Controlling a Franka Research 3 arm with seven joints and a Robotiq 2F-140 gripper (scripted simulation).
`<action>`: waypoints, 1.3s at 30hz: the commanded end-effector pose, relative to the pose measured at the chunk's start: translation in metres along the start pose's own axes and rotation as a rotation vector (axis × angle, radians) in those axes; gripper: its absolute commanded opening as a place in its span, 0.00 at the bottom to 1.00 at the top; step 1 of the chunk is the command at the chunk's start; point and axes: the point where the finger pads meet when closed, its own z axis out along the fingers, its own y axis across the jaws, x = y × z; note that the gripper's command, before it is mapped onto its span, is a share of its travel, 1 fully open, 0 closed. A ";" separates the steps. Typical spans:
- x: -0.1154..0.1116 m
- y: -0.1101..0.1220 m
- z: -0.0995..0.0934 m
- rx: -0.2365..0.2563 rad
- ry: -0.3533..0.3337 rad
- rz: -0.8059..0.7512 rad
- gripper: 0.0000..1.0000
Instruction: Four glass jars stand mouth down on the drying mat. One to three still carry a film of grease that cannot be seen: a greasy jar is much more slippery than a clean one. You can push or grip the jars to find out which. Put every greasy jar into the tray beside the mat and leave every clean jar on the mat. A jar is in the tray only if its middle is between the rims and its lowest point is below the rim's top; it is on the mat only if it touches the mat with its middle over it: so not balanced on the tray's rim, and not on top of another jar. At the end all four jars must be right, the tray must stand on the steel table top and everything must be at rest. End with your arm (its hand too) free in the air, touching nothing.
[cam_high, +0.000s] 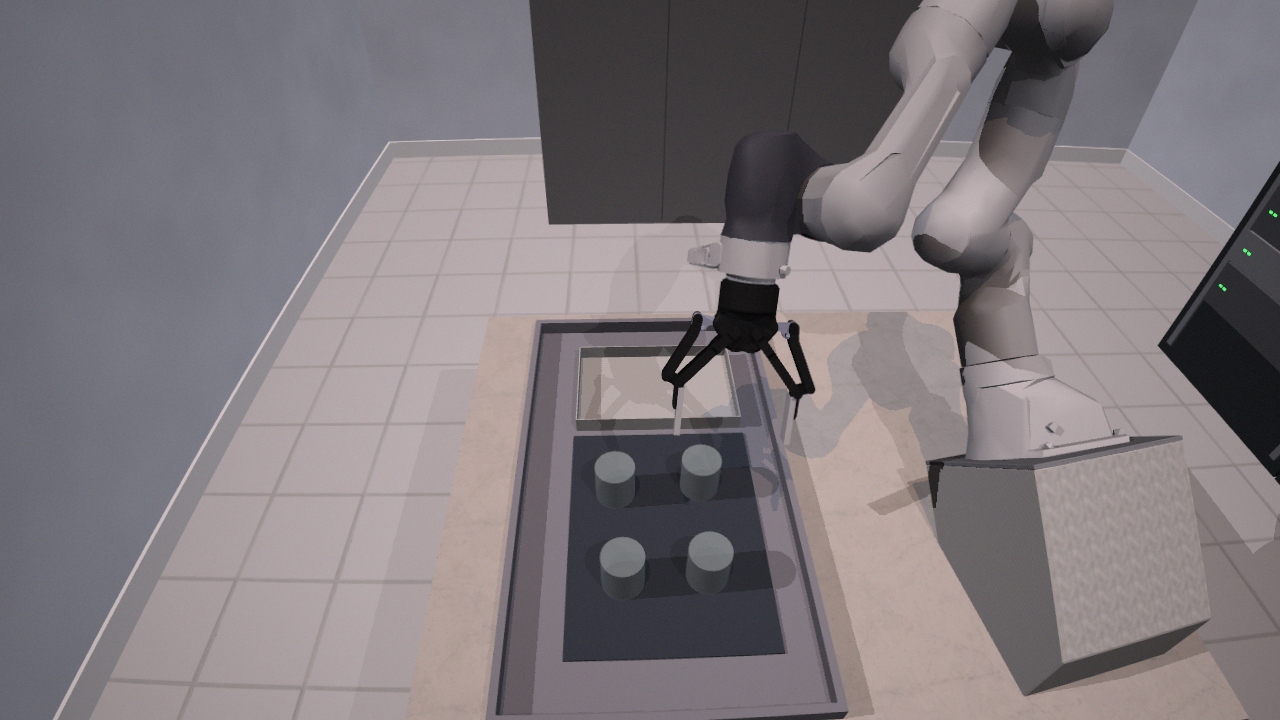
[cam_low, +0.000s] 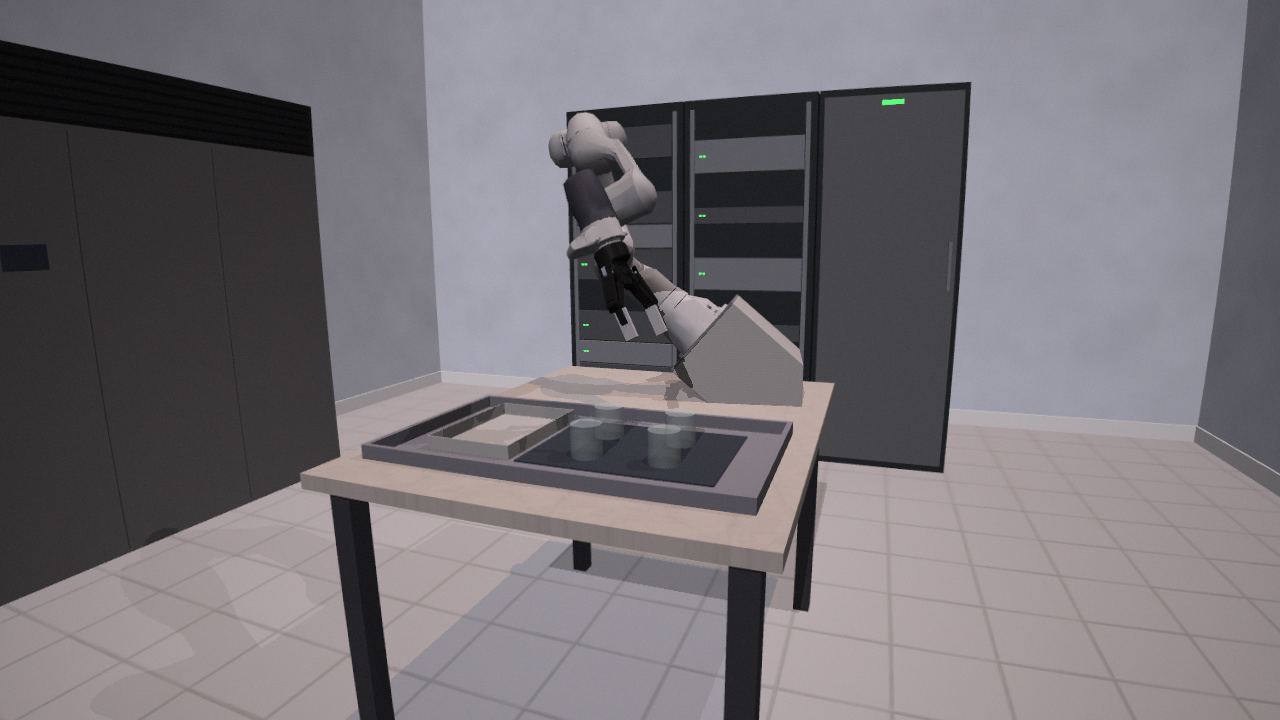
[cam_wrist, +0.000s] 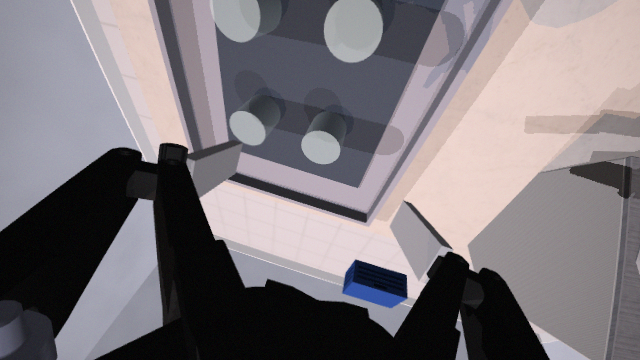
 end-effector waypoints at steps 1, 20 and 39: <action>0.000 -0.002 0.000 0.004 0.004 0.076 1.00; -0.003 -0.017 0.001 0.068 0.085 0.235 1.00; -0.006 -0.034 0.001 0.135 0.161 0.410 1.00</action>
